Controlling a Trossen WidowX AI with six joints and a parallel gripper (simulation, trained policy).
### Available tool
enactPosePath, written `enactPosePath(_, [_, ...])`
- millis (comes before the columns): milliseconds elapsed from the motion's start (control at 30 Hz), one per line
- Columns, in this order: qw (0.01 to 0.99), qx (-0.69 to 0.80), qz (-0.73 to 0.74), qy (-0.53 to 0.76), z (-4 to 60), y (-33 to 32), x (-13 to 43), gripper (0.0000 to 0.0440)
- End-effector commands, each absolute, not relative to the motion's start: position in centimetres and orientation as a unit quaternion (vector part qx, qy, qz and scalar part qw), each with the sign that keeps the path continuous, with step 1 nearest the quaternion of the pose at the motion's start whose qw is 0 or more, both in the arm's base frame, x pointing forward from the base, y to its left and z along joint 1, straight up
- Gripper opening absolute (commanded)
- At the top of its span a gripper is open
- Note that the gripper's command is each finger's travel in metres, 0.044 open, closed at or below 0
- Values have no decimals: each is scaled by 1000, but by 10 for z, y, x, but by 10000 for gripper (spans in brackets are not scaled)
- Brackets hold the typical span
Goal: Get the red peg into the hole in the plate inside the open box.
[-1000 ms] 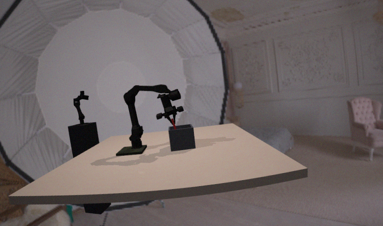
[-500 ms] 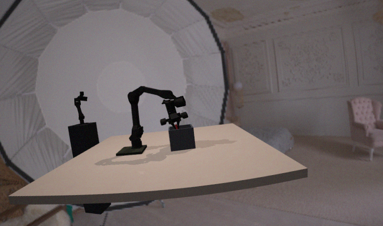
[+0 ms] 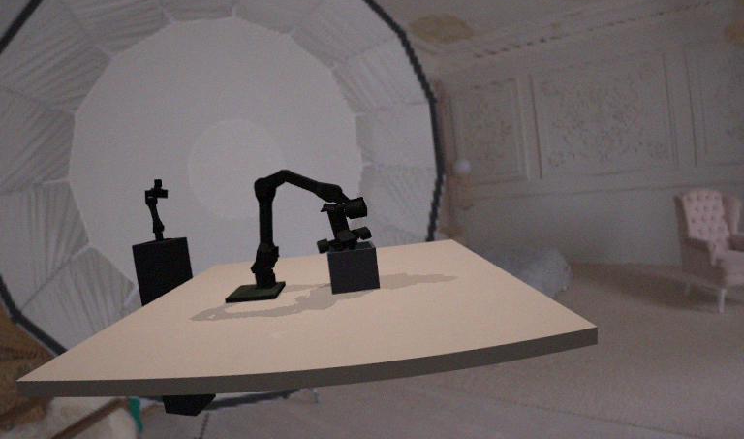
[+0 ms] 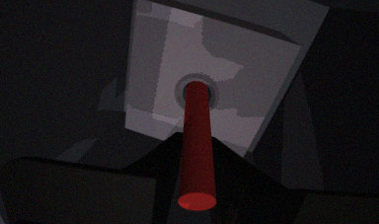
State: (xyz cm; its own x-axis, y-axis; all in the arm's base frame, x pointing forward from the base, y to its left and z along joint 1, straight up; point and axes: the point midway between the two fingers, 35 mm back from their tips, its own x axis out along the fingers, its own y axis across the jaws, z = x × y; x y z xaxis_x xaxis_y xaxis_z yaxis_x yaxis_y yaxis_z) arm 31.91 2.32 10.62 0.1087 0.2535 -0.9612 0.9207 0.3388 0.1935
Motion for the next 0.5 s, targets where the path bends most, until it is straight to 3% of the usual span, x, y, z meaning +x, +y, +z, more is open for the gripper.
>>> enactPosePath(0, [563,484,-293,603,95,24,322,42])
enactPosePath(167, [560,474,-295,612,88,24,320,155])
enactPosePath(467, [536,490,-284,626,101,23,329,158])
